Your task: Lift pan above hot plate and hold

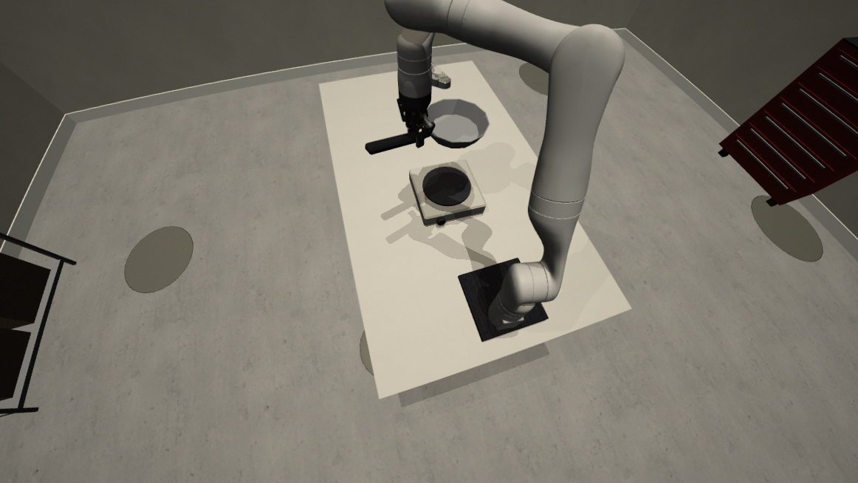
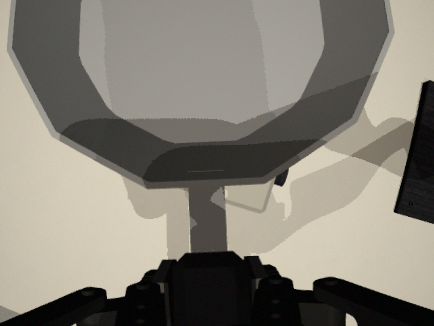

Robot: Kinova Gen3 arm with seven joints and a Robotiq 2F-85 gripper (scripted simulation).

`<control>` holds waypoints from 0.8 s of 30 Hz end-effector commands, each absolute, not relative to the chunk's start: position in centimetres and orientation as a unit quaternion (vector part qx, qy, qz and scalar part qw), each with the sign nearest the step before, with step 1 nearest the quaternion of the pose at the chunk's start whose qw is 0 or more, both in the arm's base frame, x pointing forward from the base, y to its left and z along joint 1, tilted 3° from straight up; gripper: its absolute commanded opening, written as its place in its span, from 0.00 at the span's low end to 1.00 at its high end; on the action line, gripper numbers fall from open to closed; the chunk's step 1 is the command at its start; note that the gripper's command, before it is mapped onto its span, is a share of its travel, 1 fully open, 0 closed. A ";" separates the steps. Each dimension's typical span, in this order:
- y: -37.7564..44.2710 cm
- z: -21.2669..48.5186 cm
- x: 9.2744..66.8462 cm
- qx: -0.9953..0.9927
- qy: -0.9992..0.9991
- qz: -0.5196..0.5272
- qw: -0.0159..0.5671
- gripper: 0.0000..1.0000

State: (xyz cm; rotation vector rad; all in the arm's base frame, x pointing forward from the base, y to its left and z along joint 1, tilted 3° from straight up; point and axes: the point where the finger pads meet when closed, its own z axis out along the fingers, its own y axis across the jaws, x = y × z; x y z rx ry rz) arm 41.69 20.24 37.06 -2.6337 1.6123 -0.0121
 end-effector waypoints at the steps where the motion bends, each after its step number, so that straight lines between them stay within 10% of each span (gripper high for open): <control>1: 20.3 37.3 41.7 -0.852 0.522 -0.005 0.028 0.00; 24: 20.2 38.3 41.6 -0.853 0.522 -0.005 0.028 0.00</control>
